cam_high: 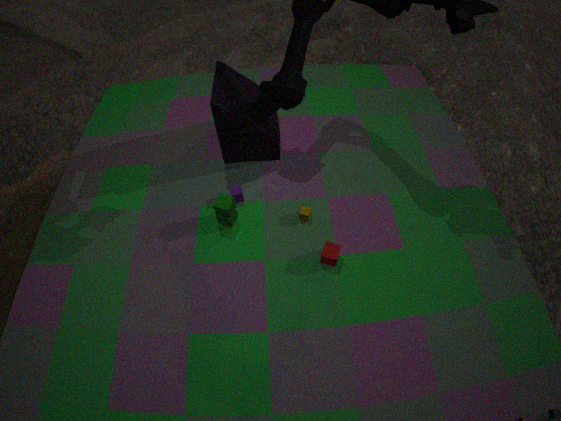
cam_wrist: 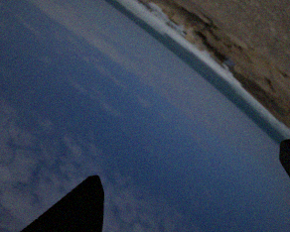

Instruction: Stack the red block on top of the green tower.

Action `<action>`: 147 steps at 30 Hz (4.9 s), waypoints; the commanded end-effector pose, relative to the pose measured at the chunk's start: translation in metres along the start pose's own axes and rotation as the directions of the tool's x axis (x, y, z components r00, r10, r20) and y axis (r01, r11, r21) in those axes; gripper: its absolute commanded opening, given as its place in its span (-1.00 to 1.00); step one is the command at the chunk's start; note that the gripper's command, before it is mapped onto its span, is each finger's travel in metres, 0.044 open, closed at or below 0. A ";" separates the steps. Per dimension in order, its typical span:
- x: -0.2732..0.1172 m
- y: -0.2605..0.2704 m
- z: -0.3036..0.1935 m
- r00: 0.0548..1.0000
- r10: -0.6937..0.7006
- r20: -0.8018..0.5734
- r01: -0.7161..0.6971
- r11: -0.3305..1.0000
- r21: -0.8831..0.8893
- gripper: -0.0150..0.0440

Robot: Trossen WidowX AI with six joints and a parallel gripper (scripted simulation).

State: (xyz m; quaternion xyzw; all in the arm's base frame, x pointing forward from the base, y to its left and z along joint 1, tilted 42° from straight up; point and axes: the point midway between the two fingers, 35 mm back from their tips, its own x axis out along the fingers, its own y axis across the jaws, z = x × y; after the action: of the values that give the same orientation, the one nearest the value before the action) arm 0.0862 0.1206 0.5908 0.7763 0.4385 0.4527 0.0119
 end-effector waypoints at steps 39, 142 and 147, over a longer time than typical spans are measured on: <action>-0.100 0.066 0.369 0.427 -0.162 0.890 -0.487 -0.870 0.075 1.00; -0.286 -0.071 0.541 -0.044 -0.732 0.680 0.990 0.060 0.129 0.47; -0.286 -0.071 0.541 -0.044 -0.732 0.680 0.990 0.060 0.129 0.02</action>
State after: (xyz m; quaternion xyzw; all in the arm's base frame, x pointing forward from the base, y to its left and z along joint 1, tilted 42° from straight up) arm 0.3659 0.1714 0.0445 0.3616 0.6976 0.1449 0.6013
